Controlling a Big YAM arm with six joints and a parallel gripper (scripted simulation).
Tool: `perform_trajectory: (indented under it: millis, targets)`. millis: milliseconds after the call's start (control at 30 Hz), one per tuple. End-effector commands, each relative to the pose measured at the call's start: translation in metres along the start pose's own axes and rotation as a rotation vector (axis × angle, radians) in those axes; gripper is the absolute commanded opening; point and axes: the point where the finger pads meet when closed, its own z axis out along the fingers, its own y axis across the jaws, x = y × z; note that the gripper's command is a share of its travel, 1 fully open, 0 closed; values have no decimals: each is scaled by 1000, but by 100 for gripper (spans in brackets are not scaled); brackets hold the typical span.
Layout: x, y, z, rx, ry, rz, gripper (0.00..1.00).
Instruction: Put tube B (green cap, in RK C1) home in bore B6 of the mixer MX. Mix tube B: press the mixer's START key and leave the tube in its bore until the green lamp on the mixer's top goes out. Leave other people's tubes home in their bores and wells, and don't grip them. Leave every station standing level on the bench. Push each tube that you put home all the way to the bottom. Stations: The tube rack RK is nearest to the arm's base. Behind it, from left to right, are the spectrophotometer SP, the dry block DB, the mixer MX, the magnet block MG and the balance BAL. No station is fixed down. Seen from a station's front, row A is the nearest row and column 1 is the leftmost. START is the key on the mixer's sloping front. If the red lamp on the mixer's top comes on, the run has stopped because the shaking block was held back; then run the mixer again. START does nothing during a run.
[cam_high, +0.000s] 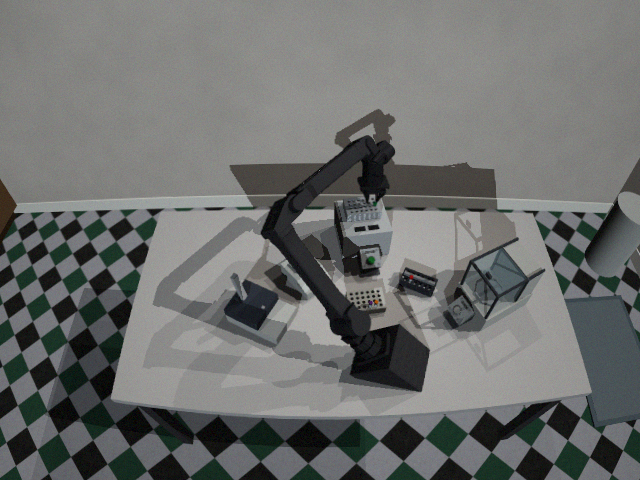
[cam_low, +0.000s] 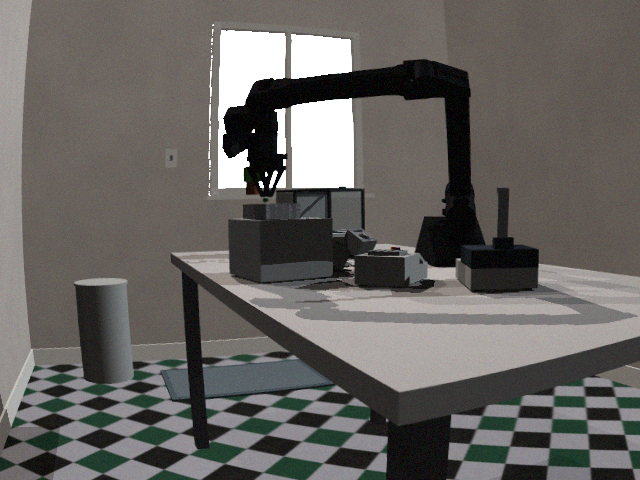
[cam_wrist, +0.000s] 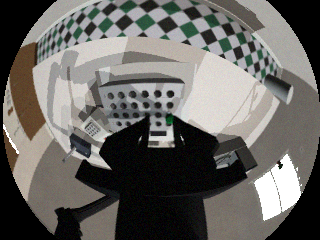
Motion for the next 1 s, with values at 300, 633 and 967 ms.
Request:
perform_trajectory:
  millis: [300,633,967]
  targets:
    - [-8,-22,-40,23,-35,-13,36]
    - [-7,-22,-54,24,-35,-13,36]
    - [8,-26,-49,3,-17,12,36]
